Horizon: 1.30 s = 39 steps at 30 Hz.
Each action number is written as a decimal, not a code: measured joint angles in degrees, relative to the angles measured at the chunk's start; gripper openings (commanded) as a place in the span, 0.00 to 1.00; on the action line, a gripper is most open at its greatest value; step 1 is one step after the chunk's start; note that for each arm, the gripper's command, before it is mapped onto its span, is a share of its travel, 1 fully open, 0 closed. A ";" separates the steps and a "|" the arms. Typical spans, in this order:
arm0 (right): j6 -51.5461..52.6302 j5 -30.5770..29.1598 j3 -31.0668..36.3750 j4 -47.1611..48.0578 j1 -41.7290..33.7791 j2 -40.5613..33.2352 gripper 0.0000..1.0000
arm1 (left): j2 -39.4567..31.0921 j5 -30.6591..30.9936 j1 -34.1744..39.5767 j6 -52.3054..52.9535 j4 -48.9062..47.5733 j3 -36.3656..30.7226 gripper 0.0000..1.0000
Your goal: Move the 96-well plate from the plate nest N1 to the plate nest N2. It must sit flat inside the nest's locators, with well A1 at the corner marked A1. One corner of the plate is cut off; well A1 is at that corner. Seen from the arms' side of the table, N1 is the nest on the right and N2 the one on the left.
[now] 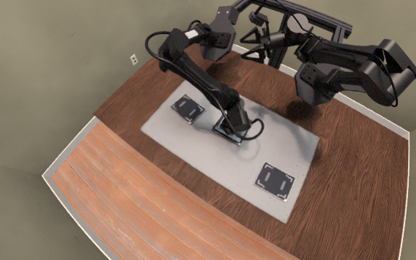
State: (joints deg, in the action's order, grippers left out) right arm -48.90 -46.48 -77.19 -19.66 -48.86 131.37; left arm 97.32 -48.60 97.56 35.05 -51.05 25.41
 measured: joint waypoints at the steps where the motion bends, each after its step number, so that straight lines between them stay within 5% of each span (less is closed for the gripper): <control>1: -0.24 0.00 0.00 0.44 0.26 0.00 0.78 | 0.00 0.00 0.00 0.00 0.00 0.00 1.00; 39: -2.21 0.39 -2.86 -2.29 1.44 0.83 0.78 | 0.00 0.00 0.00 0.00 0.00 0.00 1.00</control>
State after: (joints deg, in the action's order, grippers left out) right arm -51.11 -46.09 -80.05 -21.96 -47.42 132.20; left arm 97.32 -48.60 97.56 35.05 -51.05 25.41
